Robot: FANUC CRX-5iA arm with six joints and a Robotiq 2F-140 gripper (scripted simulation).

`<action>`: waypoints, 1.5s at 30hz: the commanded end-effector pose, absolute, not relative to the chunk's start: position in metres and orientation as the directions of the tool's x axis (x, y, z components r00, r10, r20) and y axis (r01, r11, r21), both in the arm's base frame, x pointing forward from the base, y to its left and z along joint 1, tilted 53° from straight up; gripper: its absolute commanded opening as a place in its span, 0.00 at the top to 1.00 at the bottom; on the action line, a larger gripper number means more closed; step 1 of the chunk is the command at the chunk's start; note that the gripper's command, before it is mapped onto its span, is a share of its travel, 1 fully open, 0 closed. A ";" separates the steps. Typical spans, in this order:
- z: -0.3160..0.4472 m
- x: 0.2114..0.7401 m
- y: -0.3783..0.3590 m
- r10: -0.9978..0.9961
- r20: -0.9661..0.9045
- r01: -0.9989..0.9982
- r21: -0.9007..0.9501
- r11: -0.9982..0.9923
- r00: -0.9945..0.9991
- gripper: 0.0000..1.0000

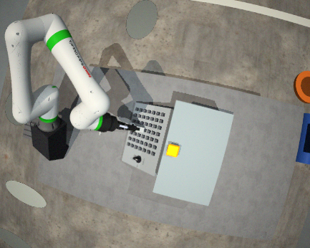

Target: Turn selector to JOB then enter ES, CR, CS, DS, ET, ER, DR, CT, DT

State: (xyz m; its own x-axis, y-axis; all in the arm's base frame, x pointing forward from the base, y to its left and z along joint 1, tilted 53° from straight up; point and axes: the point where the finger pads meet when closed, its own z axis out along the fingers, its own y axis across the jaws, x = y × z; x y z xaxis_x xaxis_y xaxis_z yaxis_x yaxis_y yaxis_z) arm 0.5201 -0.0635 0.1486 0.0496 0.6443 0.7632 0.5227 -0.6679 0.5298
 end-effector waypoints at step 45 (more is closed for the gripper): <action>0.143 0.532 -0.059 0.644 0.763 0.522 0.530 -0.668 0.050 1.00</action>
